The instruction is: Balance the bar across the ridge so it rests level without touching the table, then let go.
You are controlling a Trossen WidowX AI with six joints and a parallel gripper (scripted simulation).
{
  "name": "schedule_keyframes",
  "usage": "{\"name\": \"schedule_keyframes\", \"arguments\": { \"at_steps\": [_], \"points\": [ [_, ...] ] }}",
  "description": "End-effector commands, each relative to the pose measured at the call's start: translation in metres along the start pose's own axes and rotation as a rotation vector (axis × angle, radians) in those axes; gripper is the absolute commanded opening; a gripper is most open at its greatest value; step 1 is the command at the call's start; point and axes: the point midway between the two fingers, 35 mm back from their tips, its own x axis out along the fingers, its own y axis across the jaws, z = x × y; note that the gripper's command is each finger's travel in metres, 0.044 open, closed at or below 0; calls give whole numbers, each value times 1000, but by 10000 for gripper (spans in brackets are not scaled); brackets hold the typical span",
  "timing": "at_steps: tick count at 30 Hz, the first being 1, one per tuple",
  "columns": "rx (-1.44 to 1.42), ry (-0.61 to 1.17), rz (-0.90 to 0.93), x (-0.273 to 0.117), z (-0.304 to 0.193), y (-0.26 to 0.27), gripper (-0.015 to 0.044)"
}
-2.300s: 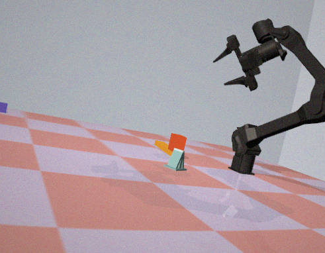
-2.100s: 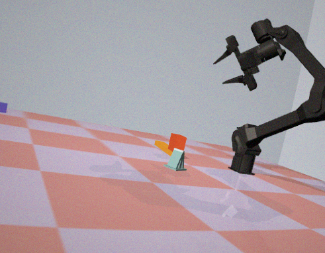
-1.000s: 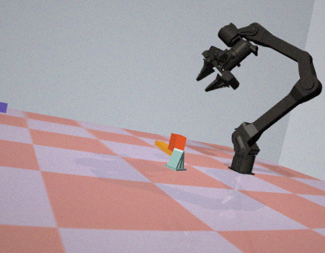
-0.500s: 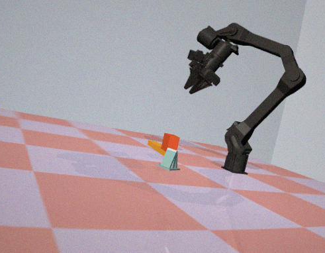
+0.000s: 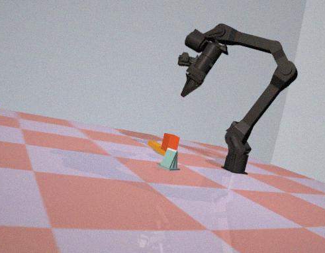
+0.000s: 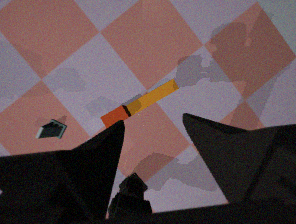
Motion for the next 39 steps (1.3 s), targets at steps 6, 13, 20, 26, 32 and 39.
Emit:
{"name": "schedule_keyframes", "arguments": {
  "at_steps": [6, 13, 20, 26, 32, 39],
  "points": [
    [249, 80, 2, 15, 5, 1, 315],
    [431, 138, -11, 27, 7, 3, 315],
    [612, 195, -37, 39, 10, 6, 315],
    [764, 241, -71, 50, 11, 8, 315],
    [913, 283, -115, 61, 13, 11, 315],
    [1085, 324, -178, 73, 13, 15, 315]
  ]
}}
